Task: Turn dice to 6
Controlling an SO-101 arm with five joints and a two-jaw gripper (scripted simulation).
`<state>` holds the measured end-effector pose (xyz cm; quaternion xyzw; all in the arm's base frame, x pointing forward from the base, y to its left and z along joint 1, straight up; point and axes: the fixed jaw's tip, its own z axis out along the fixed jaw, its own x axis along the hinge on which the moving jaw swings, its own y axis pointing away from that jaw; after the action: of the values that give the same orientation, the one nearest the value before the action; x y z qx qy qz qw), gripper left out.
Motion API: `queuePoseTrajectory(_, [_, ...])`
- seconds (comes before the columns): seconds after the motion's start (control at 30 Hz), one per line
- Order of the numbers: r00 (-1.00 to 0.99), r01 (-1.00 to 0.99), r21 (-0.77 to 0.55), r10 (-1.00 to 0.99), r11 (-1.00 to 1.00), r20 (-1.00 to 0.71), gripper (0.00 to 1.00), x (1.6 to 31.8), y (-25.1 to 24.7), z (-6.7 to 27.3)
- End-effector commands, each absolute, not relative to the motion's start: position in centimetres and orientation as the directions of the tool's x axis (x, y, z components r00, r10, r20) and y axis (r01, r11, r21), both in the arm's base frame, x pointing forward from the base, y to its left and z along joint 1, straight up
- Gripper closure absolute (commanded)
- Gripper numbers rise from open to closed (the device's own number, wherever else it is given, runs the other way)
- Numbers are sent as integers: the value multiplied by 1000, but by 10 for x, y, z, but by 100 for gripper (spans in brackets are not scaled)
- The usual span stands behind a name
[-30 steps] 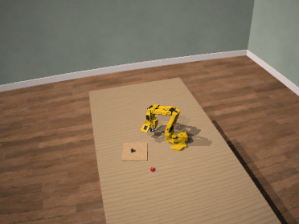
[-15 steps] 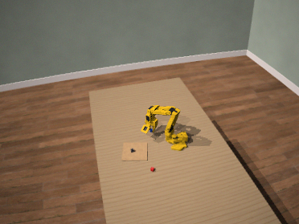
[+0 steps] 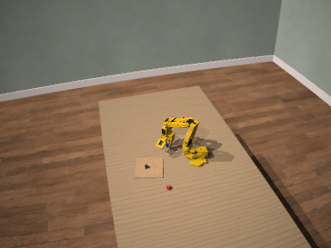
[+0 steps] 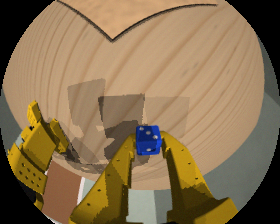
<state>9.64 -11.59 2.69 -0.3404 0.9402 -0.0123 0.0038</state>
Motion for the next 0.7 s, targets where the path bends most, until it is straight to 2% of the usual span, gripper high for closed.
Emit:
queuePoseTrajectory(0.0, [-768, -640, -41, -641, 767, 0, 100, 97, -118, 27])
queuePoseTrajectory(0.67, [-768, -640, -41, -641, 767, 0, 100, 97, -118, 19])
